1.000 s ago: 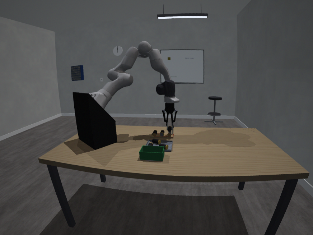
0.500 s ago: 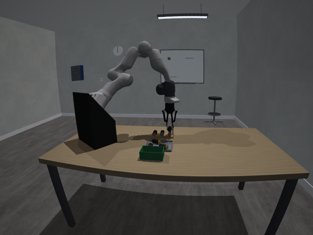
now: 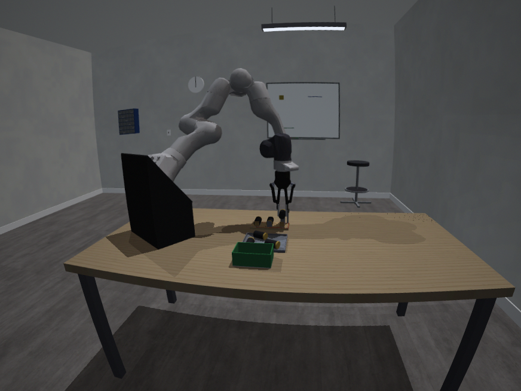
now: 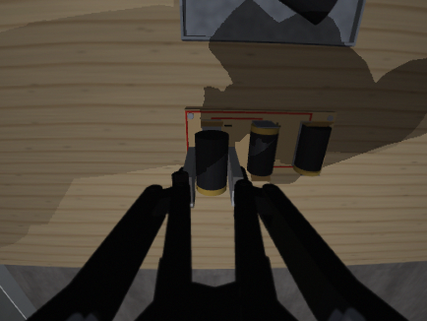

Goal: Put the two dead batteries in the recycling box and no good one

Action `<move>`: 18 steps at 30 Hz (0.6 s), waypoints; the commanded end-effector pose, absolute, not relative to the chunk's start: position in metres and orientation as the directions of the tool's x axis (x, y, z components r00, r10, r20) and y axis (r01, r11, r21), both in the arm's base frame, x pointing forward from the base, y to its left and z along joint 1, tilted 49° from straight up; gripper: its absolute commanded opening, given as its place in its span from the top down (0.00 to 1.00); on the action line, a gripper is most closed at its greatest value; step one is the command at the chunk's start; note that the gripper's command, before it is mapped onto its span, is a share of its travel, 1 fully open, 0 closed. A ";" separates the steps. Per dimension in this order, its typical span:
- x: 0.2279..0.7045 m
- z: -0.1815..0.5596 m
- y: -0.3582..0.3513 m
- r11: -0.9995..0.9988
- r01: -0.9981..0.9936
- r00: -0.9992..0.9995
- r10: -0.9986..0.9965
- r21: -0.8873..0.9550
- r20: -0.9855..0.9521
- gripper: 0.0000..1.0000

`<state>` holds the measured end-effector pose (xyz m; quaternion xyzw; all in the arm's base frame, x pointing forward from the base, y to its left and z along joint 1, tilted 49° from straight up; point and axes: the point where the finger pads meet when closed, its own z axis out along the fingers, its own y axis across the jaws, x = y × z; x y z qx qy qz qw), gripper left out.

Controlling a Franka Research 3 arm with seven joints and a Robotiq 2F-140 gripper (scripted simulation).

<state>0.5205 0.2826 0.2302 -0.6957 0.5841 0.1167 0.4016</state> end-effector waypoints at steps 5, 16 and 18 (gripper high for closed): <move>0.521 0.231 0.282 0.006 -0.906 0.290 -0.721 -0.424 -0.630 0.84; 0.522 0.230 0.283 0.006 -0.906 0.290 -0.721 -0.424 -0.630 0.84; 0.523 0.227 0.286 0.006 -0.906 0.290 -0.721 -0.424 -0.630 0.84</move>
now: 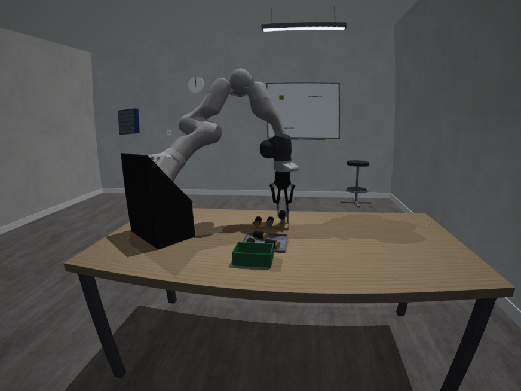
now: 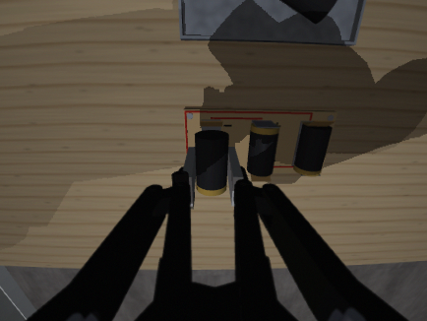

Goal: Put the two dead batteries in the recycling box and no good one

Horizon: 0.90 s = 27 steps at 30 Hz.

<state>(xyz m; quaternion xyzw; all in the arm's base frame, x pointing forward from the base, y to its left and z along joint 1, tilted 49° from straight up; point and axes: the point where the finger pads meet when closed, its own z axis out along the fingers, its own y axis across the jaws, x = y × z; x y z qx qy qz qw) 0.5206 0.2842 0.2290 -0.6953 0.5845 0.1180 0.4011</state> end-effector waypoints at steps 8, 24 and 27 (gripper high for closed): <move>0.526 0.222 0.291 0.006 -0.906 0.290 -0.721 -0.424 -0.630 0.84; 0.526 0.222 0.291 0.006 -0.906 0.290 -0.721 -0.424 -0.630 0.84; 0.526 0.222 0.291 0.006 -0.906 0.290 -0.721 -0.424 -0.630 0.84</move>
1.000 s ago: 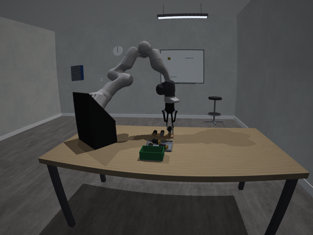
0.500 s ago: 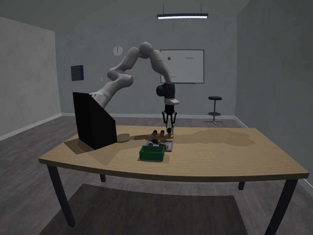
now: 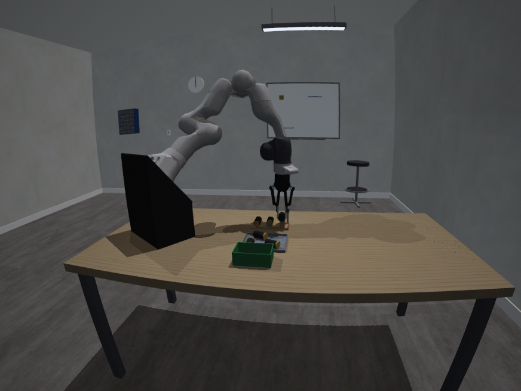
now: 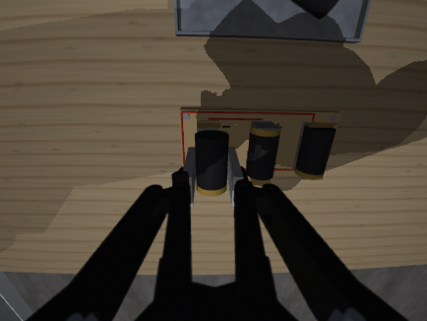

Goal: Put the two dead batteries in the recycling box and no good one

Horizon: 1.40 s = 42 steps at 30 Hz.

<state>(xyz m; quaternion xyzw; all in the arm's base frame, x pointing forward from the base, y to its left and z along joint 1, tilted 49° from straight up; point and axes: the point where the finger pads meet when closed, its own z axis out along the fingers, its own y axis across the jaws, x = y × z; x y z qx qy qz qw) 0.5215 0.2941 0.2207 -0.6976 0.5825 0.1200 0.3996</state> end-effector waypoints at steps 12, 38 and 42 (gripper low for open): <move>0.526 0.222 0.291 0.006 -0.906 0.290 -0.721 -0.424 -0.630 0.84; 0.529 0.221 0.289 0.006 -0.906 0.290 -0.721 -0.424 -0.630 0.84; 0.529 0.221 0.289 0.006 -0.906 0.290 -0.721 -0.424 -0.630 0.84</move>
